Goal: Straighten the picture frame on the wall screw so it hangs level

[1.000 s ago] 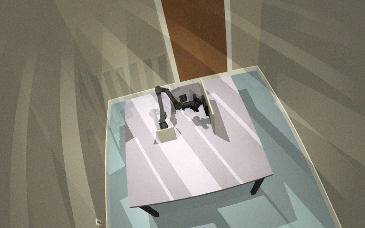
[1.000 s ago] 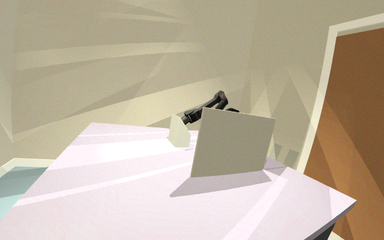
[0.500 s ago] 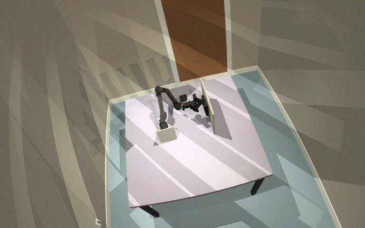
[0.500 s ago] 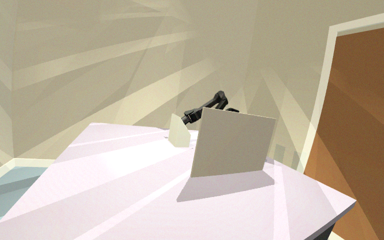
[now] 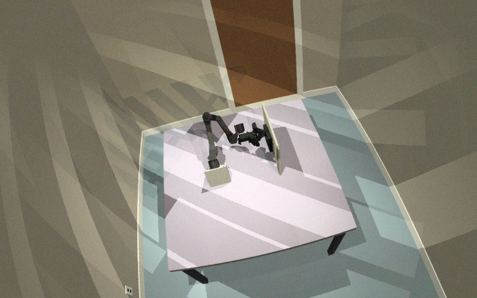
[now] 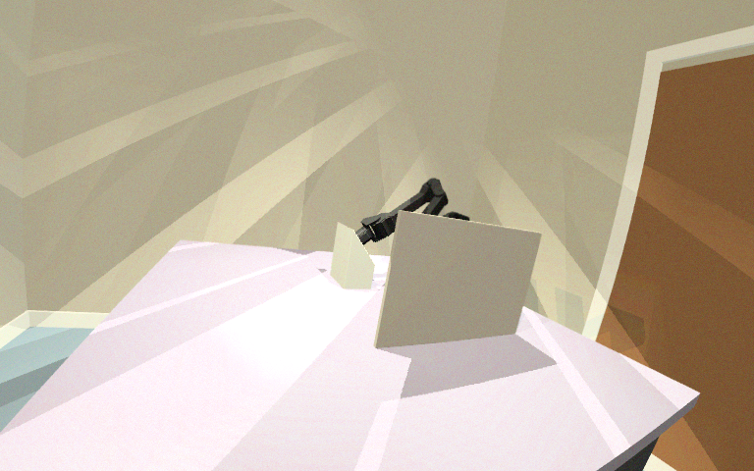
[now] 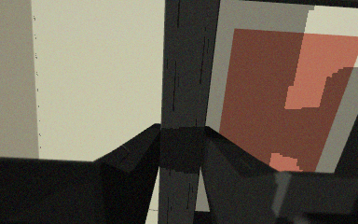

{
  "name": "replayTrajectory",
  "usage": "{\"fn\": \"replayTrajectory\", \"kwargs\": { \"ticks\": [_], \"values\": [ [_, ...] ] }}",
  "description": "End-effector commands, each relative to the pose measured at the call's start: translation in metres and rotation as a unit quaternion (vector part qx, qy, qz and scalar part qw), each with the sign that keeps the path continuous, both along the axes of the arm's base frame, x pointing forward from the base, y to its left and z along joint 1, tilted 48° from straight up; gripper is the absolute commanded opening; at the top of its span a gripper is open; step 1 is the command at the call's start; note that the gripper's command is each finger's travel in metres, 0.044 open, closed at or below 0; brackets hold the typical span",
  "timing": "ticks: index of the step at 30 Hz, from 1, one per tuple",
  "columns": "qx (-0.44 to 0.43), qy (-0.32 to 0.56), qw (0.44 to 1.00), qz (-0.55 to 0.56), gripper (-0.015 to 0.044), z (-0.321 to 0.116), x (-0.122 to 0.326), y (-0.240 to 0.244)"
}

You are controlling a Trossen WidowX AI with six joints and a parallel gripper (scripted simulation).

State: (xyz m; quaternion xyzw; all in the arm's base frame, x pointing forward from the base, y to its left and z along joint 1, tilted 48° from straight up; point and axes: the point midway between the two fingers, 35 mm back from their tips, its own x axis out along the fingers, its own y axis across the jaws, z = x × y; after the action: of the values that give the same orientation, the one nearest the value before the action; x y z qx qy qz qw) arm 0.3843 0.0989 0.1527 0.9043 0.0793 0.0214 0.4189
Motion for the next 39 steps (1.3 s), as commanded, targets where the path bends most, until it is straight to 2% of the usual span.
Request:
{"fn": "replayTrajectory", "kwargs": {
  "ticks": [1, 39],
  "values": [
    [-0.001, -0.004, 1.0, -0.005, 0.0, 0.0019, 0.0007, -0.0034],
    [0.0, -0.003, 1.0, -0.003, 0.0, -0.0044, -0.0002, 0.0022]
  ]
}}
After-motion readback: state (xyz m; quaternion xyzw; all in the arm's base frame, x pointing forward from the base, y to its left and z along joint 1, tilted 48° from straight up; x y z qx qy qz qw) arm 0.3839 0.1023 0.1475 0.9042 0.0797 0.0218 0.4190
